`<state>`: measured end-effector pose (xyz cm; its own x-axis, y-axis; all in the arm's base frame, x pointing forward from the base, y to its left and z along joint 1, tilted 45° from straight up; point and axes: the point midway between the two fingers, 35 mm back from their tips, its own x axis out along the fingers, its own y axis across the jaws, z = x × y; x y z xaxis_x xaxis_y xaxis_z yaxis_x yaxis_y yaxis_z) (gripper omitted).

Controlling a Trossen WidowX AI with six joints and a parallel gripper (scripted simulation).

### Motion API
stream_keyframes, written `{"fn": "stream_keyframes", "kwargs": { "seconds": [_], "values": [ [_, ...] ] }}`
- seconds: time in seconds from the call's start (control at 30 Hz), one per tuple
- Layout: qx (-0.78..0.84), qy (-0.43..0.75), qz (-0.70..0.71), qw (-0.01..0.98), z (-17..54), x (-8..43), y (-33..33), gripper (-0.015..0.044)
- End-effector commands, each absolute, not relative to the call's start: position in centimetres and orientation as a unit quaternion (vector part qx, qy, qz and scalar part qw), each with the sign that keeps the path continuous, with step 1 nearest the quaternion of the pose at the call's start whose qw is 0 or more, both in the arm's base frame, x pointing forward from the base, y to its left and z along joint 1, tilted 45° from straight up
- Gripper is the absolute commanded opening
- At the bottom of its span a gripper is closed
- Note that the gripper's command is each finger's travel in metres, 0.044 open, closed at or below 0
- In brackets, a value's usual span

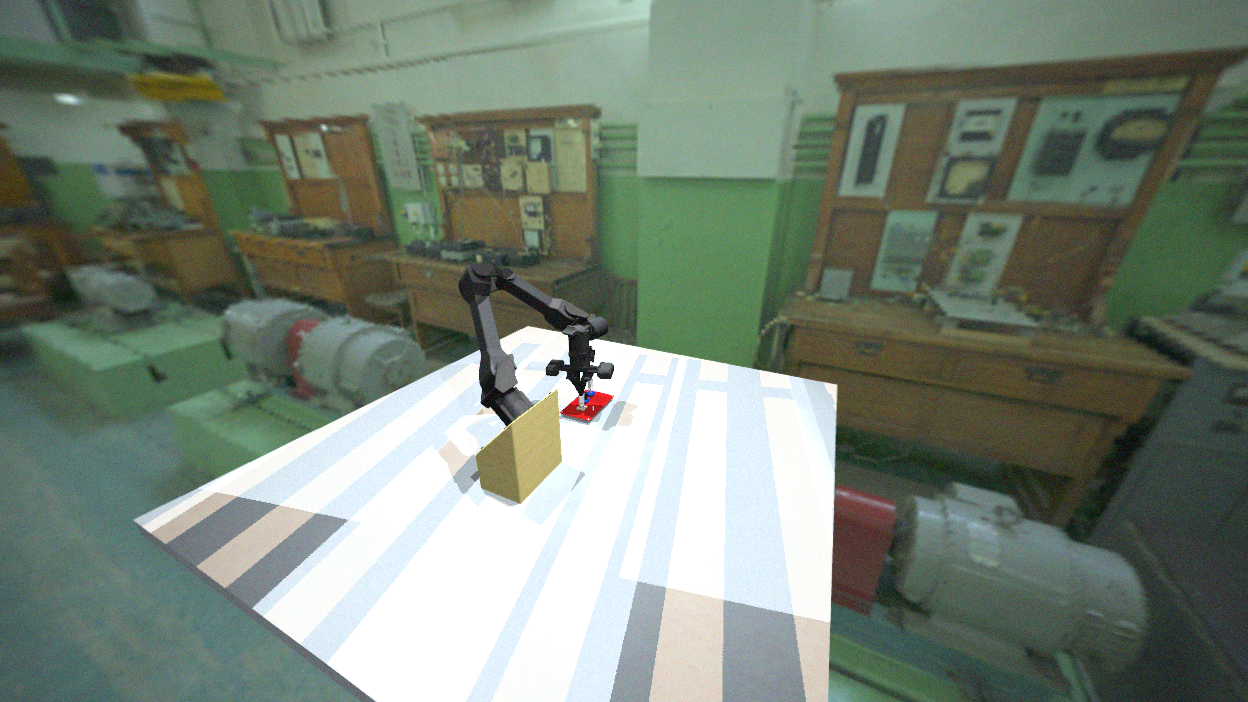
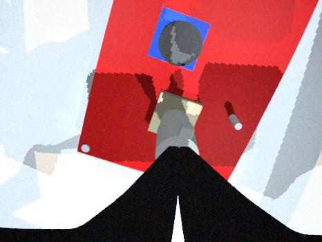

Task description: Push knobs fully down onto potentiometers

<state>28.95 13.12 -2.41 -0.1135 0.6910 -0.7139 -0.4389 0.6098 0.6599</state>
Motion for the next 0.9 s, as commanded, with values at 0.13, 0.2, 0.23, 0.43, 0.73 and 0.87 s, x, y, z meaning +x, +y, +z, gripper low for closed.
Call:
{"fn": "stream_keyframes", "kwargs": {
  "seconds": [0.13, 0.2, 0.23, 0.43, 0.73, 0.87],
  "values": [
    [0.104, 0.609, 0.434, 0.655, -2.68, 28.90, 13.49, 0.0000],
    [0.104, 0.609, 0.434, 0.655, -2.70, 28.90, 13.50, 0.0000],
    [0.104, 0.609, 0.434, 0.655, -2.72, 28.89, 13.53, 0.0000],
    [0.104, 0.609, 0.434, 0.655, -2.74, 28.89, 13.54, 0.0000],
    [0.104, 0.609, 0.434, 0.655, -2.77, 28.89, 13.58, 0.0000],
    [0.104, 0.610, 0.434, 0.655, -2.61, 28.92, 13.41, 0.0000]
  ]
}}
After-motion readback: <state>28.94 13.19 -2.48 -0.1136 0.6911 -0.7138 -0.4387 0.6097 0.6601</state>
